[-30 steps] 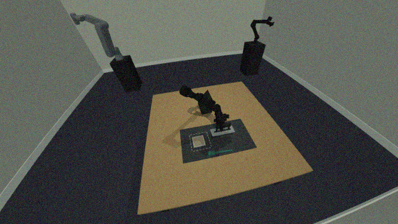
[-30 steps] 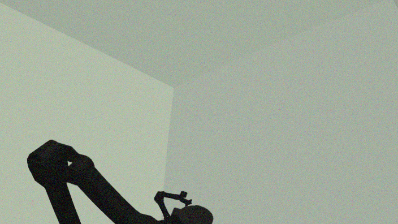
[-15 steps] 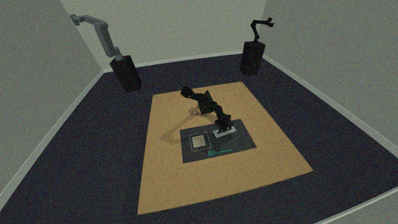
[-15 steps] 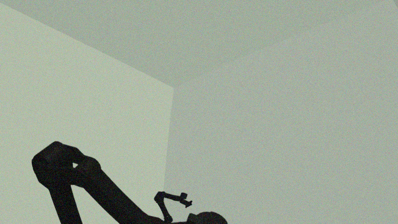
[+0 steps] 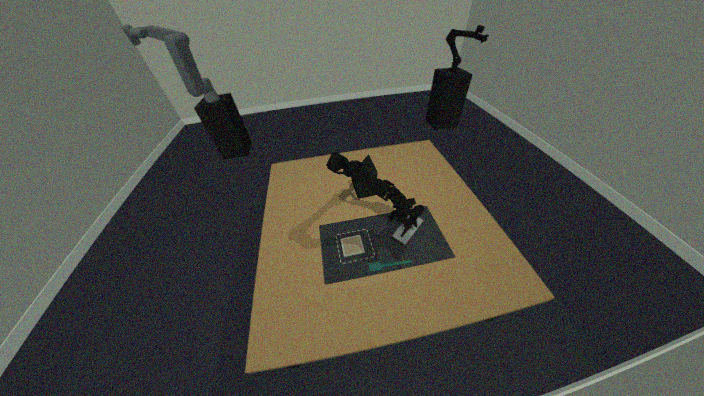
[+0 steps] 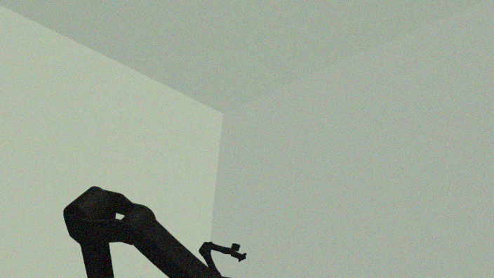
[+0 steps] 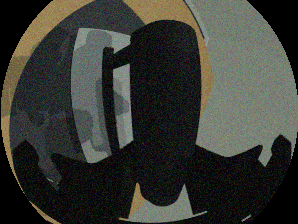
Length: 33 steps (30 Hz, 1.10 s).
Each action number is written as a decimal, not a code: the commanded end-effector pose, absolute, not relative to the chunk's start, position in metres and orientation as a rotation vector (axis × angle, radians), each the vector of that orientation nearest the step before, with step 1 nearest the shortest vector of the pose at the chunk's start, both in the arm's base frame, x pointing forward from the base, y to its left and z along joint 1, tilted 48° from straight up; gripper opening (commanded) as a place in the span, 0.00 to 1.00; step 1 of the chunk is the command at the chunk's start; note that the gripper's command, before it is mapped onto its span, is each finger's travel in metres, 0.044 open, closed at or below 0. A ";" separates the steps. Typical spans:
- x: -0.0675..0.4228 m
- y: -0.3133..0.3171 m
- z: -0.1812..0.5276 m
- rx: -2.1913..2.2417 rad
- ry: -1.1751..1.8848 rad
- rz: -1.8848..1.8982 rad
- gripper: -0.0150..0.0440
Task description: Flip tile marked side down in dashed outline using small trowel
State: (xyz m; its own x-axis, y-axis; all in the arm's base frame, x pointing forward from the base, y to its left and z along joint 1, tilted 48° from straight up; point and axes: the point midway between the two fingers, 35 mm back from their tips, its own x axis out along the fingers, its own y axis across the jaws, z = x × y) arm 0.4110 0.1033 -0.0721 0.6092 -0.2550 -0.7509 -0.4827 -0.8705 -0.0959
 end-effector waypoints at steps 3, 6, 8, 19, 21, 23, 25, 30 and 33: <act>0.411 0.117 -0.093 -2.557 0.477 1.367 0.25; 0.408 0.122 -0.104 -2.547 0.415 1.494 0.25; 0.405 0.125 -0.111 -2.535 0.370 1.579 0.25; 0.386 0.142 -0.145 -2.390 0.078 2.011 0.25; 0.382 0.145 -0.149 -2.351 0.018 2.080 0.25; 0.377 0.148 -0.154 -2.307 -0.042 2.144 0.25; 0.373 0.151 -0.157 -2.265 -0.097 2.198 0.25; 0.372 0.152 -0.158 -2.250 -0.117 2.217 0.25; 0.372 0.151 -0.159 -2.250 -0.117 2.217 0.25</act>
